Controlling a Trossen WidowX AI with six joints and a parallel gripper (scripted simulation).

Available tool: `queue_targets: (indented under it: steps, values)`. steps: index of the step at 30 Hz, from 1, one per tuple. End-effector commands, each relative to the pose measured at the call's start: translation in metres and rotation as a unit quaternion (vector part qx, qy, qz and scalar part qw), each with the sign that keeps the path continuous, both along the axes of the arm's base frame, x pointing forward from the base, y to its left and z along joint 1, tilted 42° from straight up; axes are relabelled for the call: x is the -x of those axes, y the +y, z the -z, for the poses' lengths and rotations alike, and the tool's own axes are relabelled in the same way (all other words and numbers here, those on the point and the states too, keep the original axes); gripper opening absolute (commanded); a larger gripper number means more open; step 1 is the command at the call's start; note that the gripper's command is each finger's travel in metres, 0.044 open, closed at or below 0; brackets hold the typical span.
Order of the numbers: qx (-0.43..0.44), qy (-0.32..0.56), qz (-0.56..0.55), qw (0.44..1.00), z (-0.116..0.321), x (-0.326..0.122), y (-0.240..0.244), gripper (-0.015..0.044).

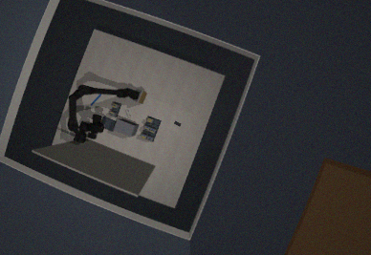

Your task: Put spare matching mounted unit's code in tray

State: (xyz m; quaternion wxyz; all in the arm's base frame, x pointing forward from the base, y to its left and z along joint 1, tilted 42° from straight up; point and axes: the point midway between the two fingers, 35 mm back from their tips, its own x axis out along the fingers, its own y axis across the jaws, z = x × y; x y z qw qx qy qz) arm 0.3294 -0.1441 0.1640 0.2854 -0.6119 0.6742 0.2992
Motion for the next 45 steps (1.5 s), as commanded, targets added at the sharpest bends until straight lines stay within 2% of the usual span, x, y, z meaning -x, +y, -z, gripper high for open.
queue_targets:
  steps: [1, 45]
  values:
    - [0.002, 0.001, -0.003, 1.0, 0.002, 0.0, -0.002, 0.0]
    - [0.003, 0.0, -0.002, 1.0, 0.027, 0.004, -0.026, 0.0]
